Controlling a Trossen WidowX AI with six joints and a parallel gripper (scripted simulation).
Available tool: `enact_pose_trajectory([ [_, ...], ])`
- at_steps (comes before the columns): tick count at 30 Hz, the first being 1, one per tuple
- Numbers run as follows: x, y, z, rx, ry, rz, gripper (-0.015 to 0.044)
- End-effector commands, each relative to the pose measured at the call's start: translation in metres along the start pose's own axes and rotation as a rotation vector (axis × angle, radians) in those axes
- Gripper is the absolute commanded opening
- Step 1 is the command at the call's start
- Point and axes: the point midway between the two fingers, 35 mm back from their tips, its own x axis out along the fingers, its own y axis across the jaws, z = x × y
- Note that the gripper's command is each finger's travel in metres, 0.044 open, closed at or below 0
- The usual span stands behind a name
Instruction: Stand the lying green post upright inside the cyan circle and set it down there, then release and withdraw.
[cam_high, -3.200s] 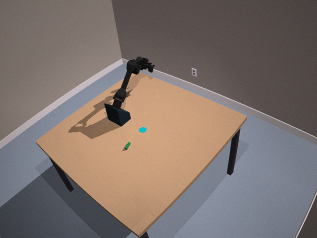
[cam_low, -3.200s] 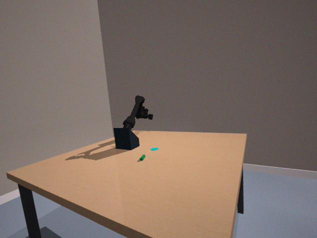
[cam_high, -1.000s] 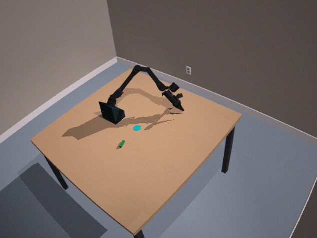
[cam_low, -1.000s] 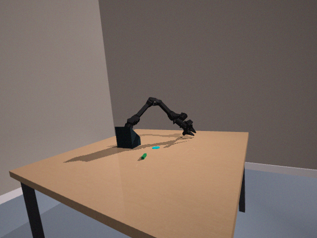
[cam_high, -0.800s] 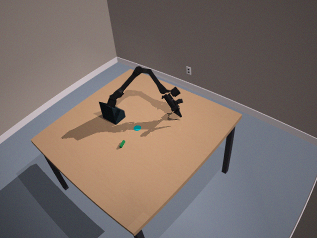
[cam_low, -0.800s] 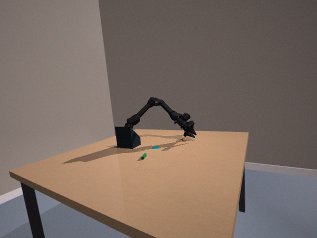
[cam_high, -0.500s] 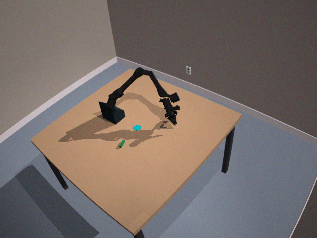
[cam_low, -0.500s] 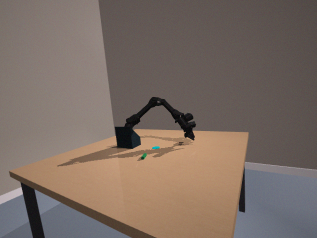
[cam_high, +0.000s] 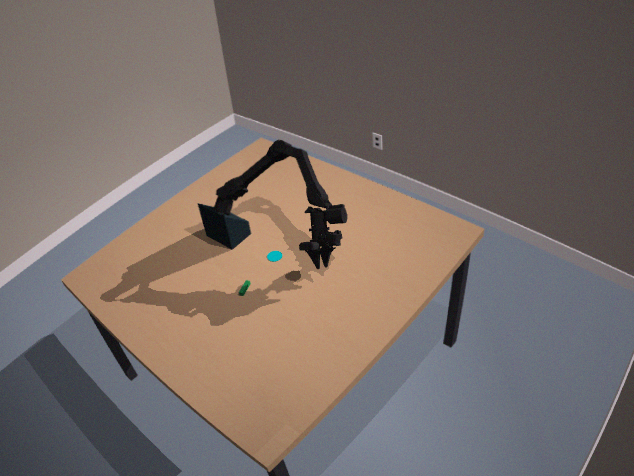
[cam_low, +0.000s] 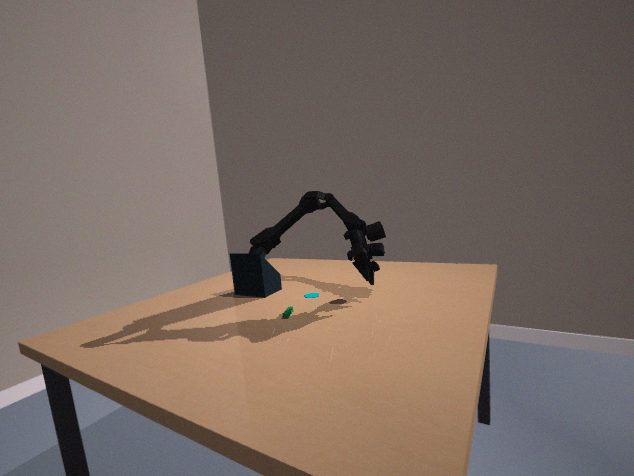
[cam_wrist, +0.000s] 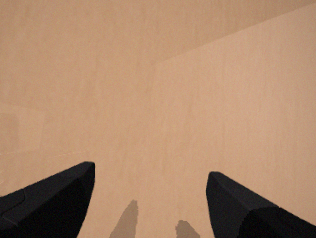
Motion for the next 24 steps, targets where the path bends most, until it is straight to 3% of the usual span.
enact_pose_trajectory([
  [1,0.009,-0.034,-0.012,0.104,0.076,-0.006,0.0233],
  [24,0.01,-0.187,-0.124,0.774,0.47,0.05,0.0233],
])
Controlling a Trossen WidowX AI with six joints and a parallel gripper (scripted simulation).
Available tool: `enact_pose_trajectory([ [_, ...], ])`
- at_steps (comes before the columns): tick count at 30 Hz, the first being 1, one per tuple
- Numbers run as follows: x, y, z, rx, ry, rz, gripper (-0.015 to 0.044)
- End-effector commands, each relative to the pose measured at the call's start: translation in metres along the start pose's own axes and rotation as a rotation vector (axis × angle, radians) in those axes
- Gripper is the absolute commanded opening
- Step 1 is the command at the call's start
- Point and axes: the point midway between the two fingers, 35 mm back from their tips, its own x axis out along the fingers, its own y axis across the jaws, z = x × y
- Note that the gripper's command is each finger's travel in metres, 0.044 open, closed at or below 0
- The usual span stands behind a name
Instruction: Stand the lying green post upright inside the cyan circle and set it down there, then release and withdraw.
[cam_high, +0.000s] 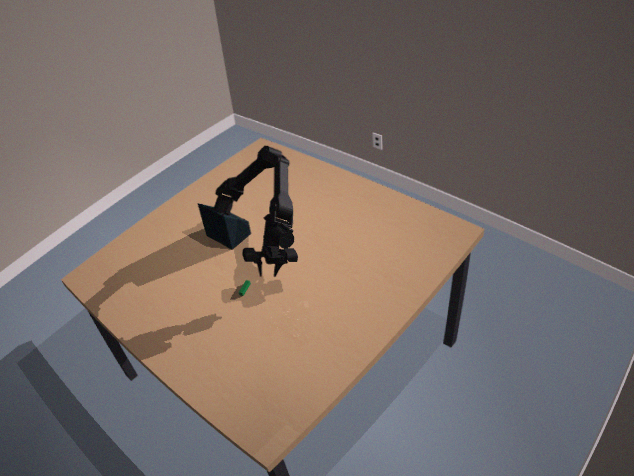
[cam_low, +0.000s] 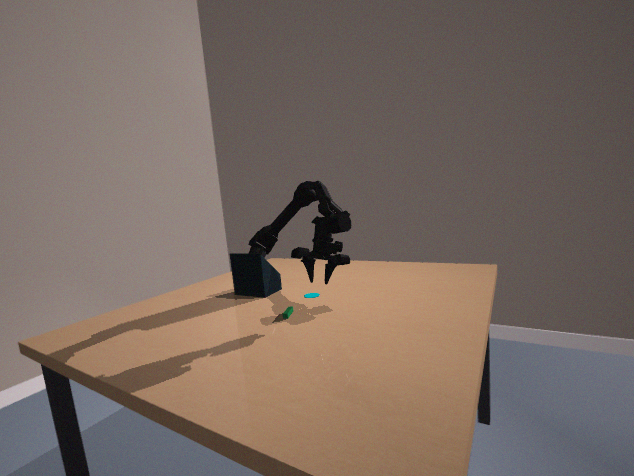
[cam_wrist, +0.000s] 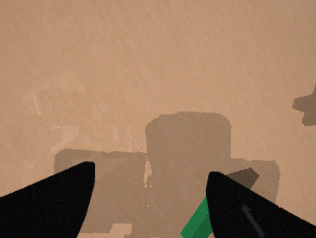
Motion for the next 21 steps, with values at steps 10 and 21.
enact_pose_trajectory([
  [10,0.002,-0.083,-0.019,0.397,0.215,0.119,0.0233],
  [21,-0.001,-0.119,-0.036,0.61,0.328,0.208,0.0233],
])
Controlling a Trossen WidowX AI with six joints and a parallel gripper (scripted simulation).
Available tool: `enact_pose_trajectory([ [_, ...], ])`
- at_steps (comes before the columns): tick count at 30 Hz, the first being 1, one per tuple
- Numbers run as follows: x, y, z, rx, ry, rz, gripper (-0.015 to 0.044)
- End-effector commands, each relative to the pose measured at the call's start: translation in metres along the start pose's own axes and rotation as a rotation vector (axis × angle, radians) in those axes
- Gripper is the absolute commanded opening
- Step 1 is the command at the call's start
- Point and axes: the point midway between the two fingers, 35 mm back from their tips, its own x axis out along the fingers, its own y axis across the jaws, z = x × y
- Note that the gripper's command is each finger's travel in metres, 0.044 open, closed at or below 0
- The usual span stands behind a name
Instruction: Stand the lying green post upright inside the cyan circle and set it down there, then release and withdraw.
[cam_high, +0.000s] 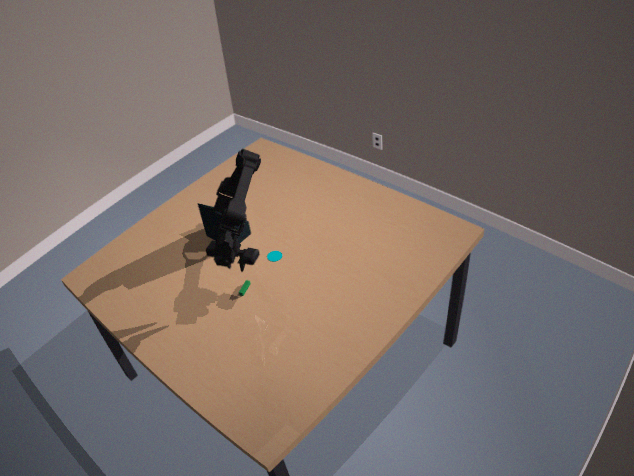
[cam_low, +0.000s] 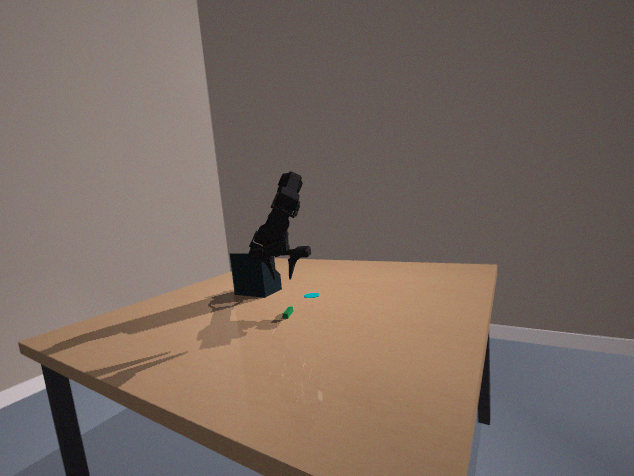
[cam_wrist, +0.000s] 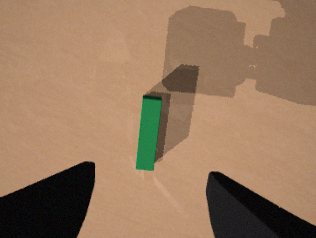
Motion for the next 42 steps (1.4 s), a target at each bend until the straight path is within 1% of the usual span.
enact_pose_trajectory([
  [1,0.0,-0.001,0.001,0.022,0.015,0.014,0.0233],
  [3,0.008,0.0,0.002,0.022,0.015,0.014,0.0233],
  [10,0.101,0.003,0.001,0.022,0.017,0.016,0.0233],
  [12,0.117,0.002,-0.002,0.021,0.019,0.017,0.0233],
  [18,0.119,0.002,-0.002,0.021,0.02,0.017,0.0233],
  [26,0.119,0.002,-0.002,0.021,0.02,0.017,0.0023],
  [31,0.117,0.002,-0.002,0.021,0.019,0.017,0.0023],
  [42,0.085,0.004,0.003,0.016,0.012,0.021,0.0023],
])
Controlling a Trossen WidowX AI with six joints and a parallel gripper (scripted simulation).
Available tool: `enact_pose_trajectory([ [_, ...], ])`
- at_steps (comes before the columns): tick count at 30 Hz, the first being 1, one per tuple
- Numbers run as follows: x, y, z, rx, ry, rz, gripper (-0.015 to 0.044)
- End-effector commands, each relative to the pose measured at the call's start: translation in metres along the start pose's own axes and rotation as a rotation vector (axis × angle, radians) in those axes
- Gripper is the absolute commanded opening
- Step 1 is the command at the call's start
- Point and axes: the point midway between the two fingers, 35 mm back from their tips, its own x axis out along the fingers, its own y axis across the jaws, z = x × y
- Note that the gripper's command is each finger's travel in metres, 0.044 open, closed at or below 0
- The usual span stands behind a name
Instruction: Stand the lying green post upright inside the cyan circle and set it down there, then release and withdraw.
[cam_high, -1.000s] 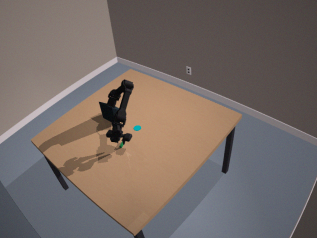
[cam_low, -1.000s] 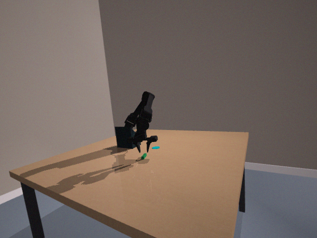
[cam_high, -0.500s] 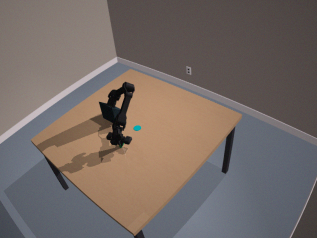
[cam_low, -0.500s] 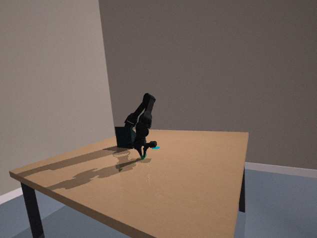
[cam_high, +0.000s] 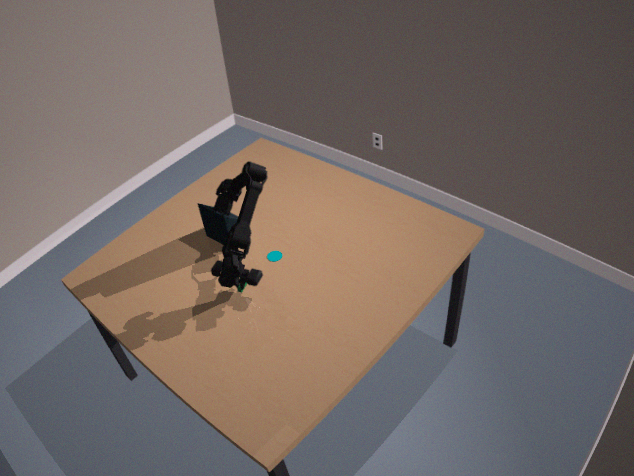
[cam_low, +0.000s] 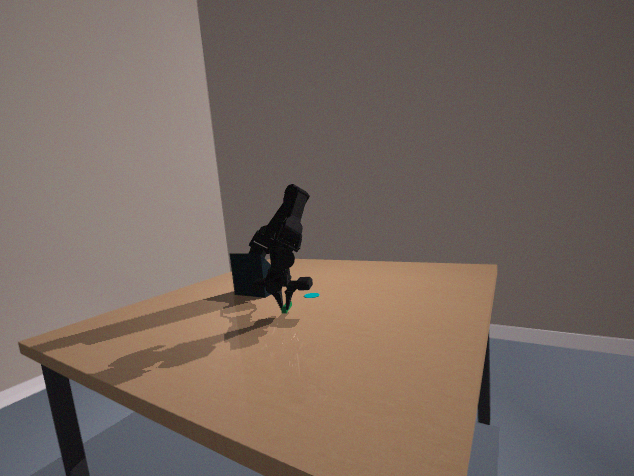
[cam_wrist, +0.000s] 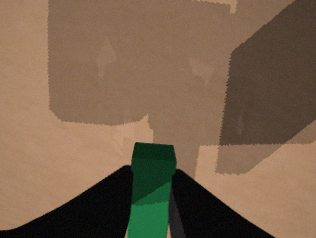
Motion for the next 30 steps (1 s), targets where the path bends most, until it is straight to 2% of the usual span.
enact_pose_trajectory([
  [1,-0.02,0.006,0.005,-0.018,-0.025,0.01,0.0023],
  [30,-0.101,0.002,-0.001,-0.011,-0.021,0.004,0.0023],
])
